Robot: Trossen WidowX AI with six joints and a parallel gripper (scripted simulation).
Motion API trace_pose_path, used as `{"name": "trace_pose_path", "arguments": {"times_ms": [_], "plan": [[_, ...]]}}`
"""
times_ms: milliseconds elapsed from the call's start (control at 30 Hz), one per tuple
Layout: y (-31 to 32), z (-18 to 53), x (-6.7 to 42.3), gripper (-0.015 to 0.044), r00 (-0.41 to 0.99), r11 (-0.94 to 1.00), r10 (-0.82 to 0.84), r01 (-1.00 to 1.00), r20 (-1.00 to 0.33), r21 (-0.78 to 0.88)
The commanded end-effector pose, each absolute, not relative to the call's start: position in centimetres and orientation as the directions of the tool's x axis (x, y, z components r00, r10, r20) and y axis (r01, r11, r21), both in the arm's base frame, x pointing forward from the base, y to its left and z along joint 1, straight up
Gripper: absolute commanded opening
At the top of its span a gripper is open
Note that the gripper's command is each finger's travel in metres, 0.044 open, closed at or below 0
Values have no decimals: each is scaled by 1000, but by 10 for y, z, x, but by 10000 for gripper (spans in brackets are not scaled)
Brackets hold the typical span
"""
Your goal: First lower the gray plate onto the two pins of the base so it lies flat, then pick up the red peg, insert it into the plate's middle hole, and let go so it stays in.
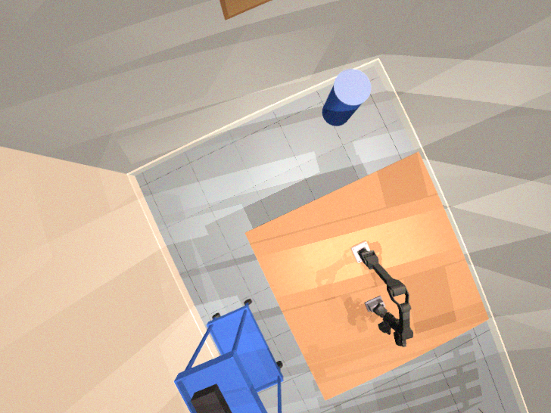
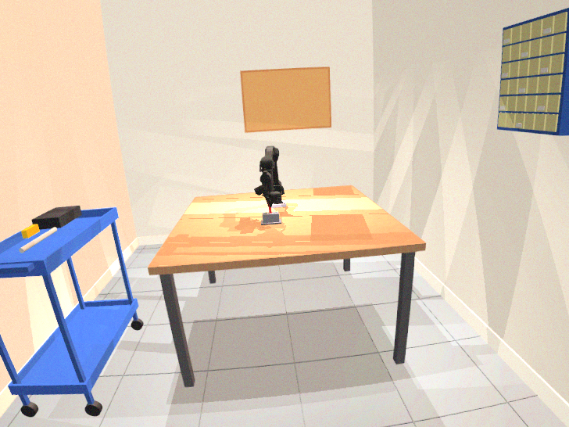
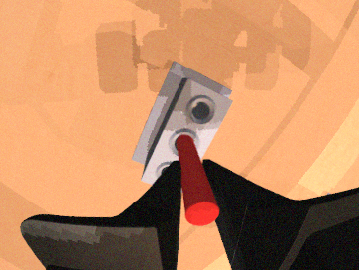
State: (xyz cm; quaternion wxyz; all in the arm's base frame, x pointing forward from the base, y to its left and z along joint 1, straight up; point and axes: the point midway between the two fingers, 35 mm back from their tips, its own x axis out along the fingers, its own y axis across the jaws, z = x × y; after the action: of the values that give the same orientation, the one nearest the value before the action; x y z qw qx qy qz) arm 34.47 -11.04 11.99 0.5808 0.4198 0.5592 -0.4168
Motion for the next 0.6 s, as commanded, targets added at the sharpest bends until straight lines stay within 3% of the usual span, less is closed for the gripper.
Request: {"name": "trace_pose_path", "arguments": {"times_ms": [0, 67, 567], "plan": [[-110, 120, 345, 105, 27, 300, -15, 954, -1000, 22], [-110, 120, 345, 150, 27, 300, -15, 954, -1000, 22], [-110, 124, 344, 150, 30, 301, -11, 953, -999, 25]]}}
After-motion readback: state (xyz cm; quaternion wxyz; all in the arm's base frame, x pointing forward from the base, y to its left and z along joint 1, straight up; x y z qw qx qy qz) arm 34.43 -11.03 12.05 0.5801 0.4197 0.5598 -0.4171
